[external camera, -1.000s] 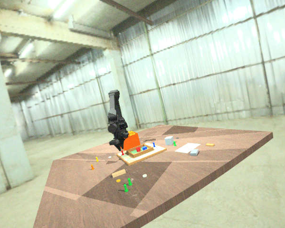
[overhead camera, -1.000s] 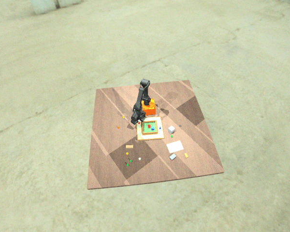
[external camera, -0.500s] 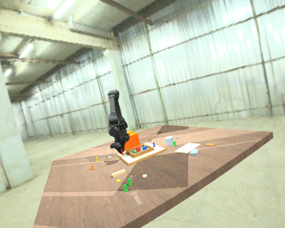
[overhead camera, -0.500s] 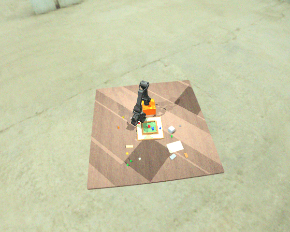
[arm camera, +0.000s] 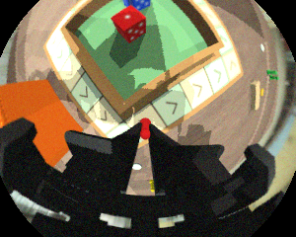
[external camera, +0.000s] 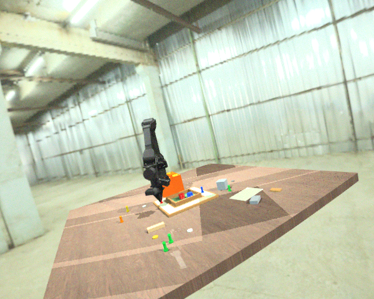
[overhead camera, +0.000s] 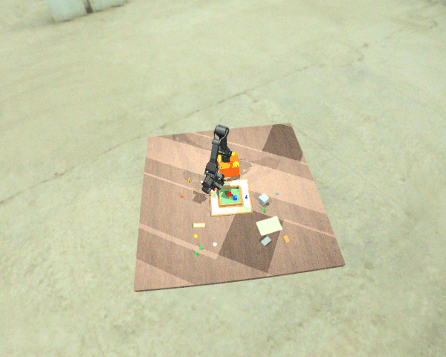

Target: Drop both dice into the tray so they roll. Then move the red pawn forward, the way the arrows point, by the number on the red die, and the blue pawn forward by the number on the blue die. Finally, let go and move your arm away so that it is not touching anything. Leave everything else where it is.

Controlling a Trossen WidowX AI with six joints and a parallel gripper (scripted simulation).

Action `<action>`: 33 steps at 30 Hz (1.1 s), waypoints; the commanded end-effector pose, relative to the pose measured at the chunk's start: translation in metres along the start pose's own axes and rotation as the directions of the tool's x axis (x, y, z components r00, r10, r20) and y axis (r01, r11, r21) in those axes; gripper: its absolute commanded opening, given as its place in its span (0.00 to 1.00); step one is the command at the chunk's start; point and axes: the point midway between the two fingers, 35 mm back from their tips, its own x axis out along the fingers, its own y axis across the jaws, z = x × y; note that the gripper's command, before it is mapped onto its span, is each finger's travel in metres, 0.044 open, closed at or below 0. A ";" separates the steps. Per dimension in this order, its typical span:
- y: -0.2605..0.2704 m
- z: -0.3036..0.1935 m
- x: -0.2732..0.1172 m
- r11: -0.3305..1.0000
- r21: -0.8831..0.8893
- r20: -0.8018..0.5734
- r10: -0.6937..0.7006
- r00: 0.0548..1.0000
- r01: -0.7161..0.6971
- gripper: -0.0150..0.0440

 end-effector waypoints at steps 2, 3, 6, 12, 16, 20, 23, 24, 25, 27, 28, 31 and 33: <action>0.000 0.000 0.000 1.000 0.003 0.003 -0.001 1.000 0.001 0.25; -0.001 0.000 -0.001 1.000 0.003 0.003 -0.001 1.000 0.001 0.25; -0.005 0.001 -0.014 1.000 0.002 0.003 -0.002 1.000 0.002 0.25; -0.012 0.003 -0.053 1.000 0.002 0.003 -0.003 1.000 0.003 0.25; -0.013 0.003 -0.081 1.000 0.002 0.003 -0.003 1.000 0.003 0.25; -0.010 0.002 -0.110 1.000 0.002 0.003 -0.003 1.000 0.003 0.25; -0.006 0.001 -0.126 1.000 0.002 0.002 -0.003 1.000 0.003 0.25; -0.006 0.001 -0.128 1.000 0.002 0.002 -0.003 1.000 0.003 0.25; -0.006 0.001 -0.128 1.000 0.002 0.002 -0.003 1.000 0.003 0.25; -0.006 0.001 -0.127 1.000 0.002 0.002 -0.003 1.000 0.003 0.25; -0.007 0.002 -0.125 1.000 0.002 0.002 -0.003 1.000 0.003 0.25; -0.014 0.007 -0.113 1.000 0.002 0.003 -0.003 1.000 0.003 0.25; -0.018 0.010 -0.104 1.000 0.002 0.003 -0.003 1.000 0.003 0.25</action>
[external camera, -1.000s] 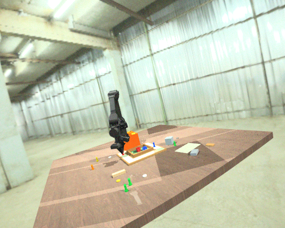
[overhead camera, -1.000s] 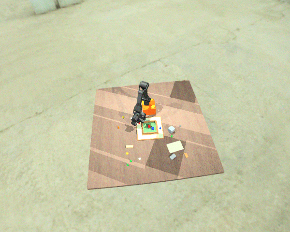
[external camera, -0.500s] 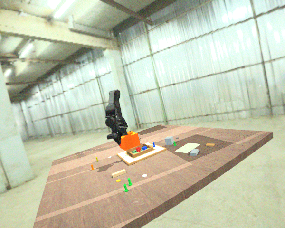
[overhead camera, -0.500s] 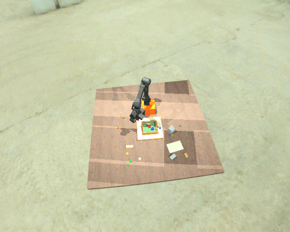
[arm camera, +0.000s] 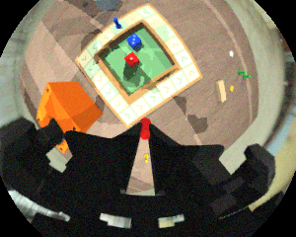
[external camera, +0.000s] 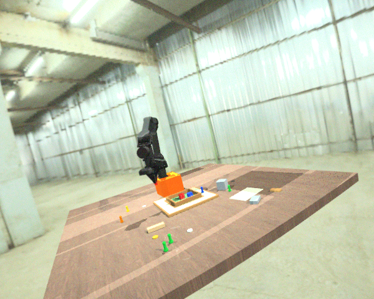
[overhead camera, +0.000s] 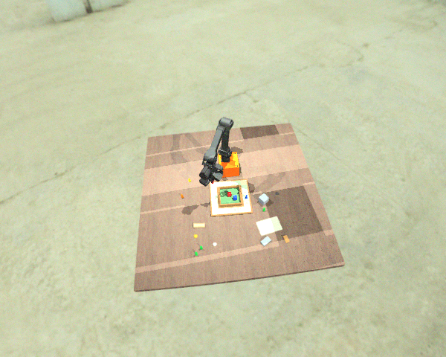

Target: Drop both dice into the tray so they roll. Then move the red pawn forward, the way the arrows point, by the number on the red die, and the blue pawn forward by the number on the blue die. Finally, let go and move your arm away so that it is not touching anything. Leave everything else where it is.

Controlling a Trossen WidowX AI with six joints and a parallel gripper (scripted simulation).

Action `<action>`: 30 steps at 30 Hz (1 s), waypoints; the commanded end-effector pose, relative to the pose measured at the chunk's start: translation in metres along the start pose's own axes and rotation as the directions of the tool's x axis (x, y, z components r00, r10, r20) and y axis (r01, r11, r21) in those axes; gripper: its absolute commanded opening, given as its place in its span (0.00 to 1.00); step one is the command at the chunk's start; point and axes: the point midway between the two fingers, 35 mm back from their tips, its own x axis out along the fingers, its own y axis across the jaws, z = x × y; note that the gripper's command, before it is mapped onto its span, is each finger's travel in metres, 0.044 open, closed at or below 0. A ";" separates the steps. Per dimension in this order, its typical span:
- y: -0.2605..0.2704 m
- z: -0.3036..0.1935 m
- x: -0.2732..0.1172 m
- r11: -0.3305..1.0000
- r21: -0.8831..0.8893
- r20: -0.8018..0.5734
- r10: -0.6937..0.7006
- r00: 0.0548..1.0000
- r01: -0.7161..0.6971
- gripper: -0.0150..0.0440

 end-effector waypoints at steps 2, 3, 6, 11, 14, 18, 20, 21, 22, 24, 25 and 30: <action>-0.007 0.007 0.020 1.000 0.005 0.000 0.006 1.000 -0.006 0.25; -0.009 0.009 0.025 1.000 0.005 0.000 0.006 1.000 -0.006 0.25; -0.014 0.014 0.039 1.000 0.005 0.001 0.006 1.000 -0.006 0.25; -0.019 0.023 0.061 1.000 0.005 0.002 0.006 1.000 -0.006 0.25; -0.019 0.024 0.064 1.000 0.005 0.002 0.006 1.000 -0.006 0.25; -0.020 0.024 0.072 1.000 0.005 0.002 0.006 1.000 -0.006 0.25; -0.020 0.024 0.079 1.000 0.005 0.002 0.006 1.000 -0.006 0.25; -0.020 0.024 0.083 1.000 0.005 0.002 0.006 1.000 -0.006 0.25; -0.020 0.024 0.088 1.000 0.005 0.002 0.006 1.000 -0.006 0.25; -0.019 0.024 0.096 1.000 0.005 0.002 0.006 1.000 -0.006 0.25; -0.019 0.024 0.099 1.000 0.005 0.002 0.006 1.000 -0.006 0.25; -0.019 0.024 0.101 1.000 0.005 0.002 0.006 1.000 -0.006 0.25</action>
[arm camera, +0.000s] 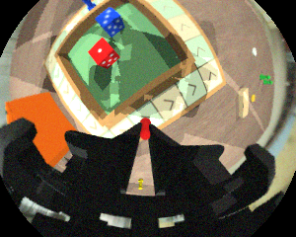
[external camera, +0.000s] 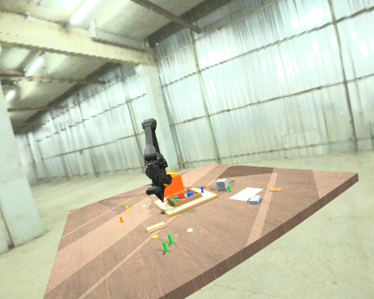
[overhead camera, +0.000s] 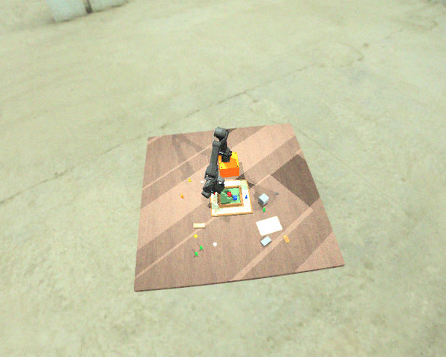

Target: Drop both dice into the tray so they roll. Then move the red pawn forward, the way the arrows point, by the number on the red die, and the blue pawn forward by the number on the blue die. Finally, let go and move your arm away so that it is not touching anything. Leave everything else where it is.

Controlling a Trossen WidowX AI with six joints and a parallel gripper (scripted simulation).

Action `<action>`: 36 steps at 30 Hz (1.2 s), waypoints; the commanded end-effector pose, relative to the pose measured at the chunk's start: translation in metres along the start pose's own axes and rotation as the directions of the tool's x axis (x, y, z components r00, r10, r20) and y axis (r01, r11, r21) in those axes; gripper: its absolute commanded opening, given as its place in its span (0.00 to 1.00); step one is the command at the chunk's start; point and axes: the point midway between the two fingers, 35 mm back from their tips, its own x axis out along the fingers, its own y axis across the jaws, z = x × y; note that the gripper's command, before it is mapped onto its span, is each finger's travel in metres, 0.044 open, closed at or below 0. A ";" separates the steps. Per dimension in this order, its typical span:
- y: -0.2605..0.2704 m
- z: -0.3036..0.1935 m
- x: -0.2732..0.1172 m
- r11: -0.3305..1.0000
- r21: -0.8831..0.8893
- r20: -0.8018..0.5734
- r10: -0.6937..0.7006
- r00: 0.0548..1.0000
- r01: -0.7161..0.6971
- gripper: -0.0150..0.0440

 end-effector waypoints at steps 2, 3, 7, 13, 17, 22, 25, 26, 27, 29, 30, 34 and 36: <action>-0.001 0.000 0.005 1.000 0.006 -0.001 -0.005 1.000 0.005 0.25; -0.001 0.000 0.006 1.000 0.006 -0.001 -0.005 1.000 0.005 0.25; -0.001 0.000 0.013 1.000 0.006 -0.001 -0.005 1.000 0.005 0.25; -0.001 0.001 0.014 1.000 0.000 0.002 -0.005 1.000 0.005 0.34; -0.001 0.001 0.014 1.000 0.000 0.002 -0.005 1.000 0.005 0.52; -0.001 0.001 0.014 1.000 0.000 0.002 -0.005 1.000 0.005 0.74; -0.001 0.001 0.014 1.000 0.000 0.002 -0.005 1.000 0.005 0.88; -0.001 0.001 0.014 1.000 0.000 0.002 -0.005 1.000 0.005 0.92; -0.002 0.001 0.011 1.000 0.000 0.002 -0.005 1.000 0.005 0.97; -0.002 0.001 -0.010 1.000 0.003 0.000 -0.005 1.000 0.005 1.00; -0.002 0.000 -0.023 1.000 0.004 -0.001 -0.005 1.000 0.005 1.00; -0.001 0.000 -0.034 1.000 0.006 -0.001 -0.005 1.000 0.005 1.00; -0.001 0.002 -0.034 1.000 0.015 -0.001 -0.005 1.000 0.005 0.96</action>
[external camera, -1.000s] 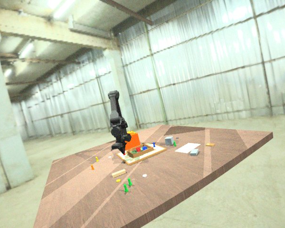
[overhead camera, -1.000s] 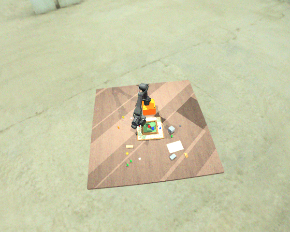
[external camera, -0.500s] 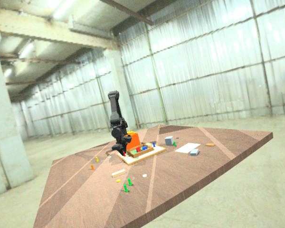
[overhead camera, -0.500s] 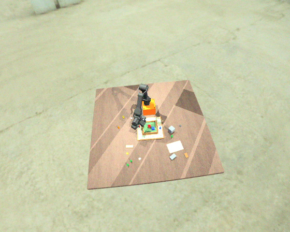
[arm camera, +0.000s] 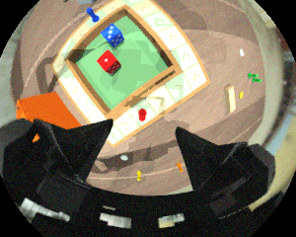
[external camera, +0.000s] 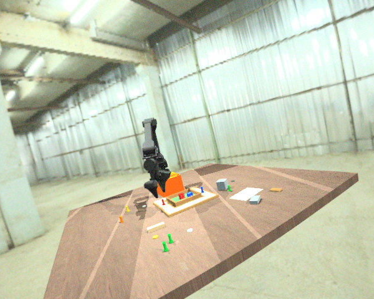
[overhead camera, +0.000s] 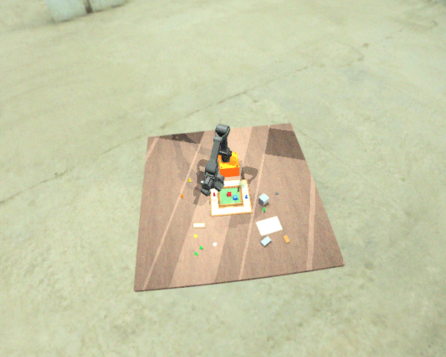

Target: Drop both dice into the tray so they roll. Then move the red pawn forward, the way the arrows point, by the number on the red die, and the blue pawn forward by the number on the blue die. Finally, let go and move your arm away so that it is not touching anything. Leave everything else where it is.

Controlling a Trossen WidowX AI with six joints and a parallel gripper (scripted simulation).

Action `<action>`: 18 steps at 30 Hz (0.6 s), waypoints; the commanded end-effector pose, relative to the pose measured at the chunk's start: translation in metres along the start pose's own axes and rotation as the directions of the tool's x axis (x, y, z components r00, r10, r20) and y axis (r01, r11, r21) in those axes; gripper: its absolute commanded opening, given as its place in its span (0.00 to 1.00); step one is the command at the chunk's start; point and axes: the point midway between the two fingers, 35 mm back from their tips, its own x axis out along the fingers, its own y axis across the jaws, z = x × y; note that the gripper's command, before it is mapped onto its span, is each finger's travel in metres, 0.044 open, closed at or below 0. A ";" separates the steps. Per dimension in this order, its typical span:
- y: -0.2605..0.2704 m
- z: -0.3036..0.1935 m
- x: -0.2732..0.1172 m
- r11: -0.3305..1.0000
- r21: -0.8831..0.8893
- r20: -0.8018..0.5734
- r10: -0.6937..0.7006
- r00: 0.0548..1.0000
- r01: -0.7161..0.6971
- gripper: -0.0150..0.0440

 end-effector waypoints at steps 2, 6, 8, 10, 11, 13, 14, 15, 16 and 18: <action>0.006 0.015 -0.002 0.996 0.084 -0.004 0.017 1.000 -0.017 0.87; 0.019 0.061 -0.003 0.953 0.304 -0.003 0.020 1.000 -0.019 0.69; 0.028 0.083 -0.004 0.913 0.409 -0.002 0.022 1.000 -0.019 0.60; 0.041 0.105 -0.005 0.862 0.507 0.003 0.023 1.000 -0.022 0.59; 0.049 0.116 -0.006 0.833 0.553 0.007 0.025 1.000 -0.025 0.59; 0.064 0.136 -0.008 0.770 0.637 0.013 0.029 1.000 -0.030 0.59; 0.070 0.142 -0.008 0.747 0.664 0.014 0.029 0.999 -0.031 0.59; 0.075 0.149 -0.009 0.723 0.690 0.015 0.030 0.999 -0.032 0.59; 0.080 0.155 -0.009 0.697 0.716 0.016 0.030 0.999 -0.032 0.59; 0.092 0.166 -0.010 0.644 0.764 0.017 0.031 0.999 -0.033 0.59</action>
